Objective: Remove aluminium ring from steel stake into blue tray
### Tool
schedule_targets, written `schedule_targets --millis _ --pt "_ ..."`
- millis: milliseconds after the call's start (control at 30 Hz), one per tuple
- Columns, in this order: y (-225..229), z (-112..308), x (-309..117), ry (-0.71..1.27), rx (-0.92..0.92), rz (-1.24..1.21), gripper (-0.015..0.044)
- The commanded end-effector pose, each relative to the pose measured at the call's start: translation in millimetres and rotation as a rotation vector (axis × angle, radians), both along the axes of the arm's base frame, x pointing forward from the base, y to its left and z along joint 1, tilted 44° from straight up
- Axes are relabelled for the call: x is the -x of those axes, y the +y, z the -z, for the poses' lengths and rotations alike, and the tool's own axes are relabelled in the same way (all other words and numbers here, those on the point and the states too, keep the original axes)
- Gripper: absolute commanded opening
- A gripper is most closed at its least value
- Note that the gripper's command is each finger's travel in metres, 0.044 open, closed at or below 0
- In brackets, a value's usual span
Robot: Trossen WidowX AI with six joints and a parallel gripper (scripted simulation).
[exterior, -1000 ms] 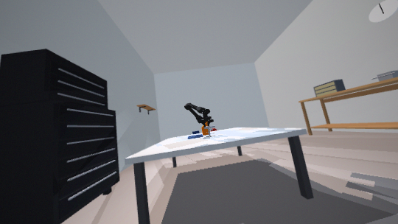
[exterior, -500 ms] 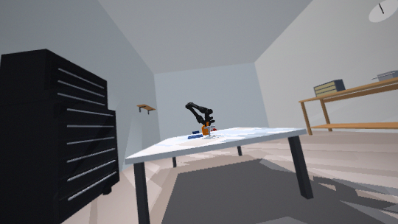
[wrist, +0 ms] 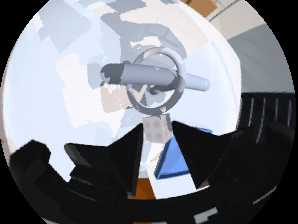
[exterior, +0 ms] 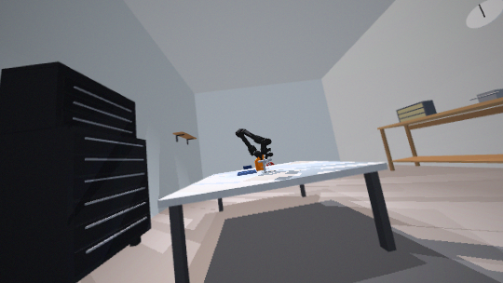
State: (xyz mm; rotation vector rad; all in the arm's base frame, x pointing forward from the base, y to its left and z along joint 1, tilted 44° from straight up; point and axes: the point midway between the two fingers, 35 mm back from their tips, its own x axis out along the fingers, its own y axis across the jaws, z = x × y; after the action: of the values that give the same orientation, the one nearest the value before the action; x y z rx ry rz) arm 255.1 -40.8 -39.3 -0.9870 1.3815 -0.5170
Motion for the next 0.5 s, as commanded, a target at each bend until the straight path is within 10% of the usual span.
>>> schedule_targets --millis 0,467 --pt "1.4 3.7 1.8 -0.011 0.029 -0.012 0.0" --pt "13.7 8.3 3.2 -0.013 0.058 -0.017 0.0"
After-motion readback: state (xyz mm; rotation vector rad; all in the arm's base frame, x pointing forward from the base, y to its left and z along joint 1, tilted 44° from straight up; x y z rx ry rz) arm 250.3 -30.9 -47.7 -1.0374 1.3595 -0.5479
